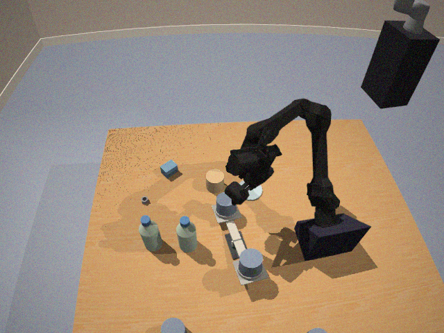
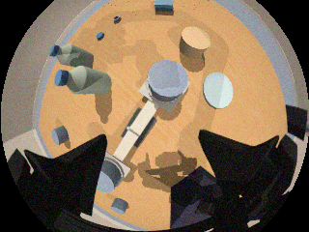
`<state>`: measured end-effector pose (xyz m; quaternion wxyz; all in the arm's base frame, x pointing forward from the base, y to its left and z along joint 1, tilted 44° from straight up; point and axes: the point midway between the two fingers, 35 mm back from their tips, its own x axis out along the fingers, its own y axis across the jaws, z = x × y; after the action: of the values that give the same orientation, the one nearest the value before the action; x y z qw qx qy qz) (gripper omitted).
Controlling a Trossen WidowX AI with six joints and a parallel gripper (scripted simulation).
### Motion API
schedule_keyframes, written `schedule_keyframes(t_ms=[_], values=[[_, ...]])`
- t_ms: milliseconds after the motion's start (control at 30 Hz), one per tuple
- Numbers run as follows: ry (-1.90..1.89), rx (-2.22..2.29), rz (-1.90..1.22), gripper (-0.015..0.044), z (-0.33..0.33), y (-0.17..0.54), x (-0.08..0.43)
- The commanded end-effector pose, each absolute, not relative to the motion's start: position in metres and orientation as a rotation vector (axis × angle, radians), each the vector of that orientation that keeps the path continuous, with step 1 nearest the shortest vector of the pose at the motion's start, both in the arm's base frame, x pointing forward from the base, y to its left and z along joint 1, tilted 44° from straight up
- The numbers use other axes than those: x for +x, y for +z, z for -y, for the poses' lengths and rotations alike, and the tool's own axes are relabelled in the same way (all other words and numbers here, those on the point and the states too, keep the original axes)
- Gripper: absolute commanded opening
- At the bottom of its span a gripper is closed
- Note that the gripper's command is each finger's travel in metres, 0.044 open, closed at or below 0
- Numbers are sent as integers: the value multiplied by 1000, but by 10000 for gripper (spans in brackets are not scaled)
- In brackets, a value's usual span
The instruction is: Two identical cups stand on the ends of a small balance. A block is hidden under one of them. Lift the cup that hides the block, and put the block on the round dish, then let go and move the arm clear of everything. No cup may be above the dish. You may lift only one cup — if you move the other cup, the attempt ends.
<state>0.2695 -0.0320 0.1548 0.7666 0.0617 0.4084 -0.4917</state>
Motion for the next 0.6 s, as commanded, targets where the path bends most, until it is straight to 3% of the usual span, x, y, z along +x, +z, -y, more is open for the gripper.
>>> schedule_keyframes(t_ms=[0,567], values=[[-1184,255,-854,440,51,155,280],[-1539,605,-672,440,122,153,302]])
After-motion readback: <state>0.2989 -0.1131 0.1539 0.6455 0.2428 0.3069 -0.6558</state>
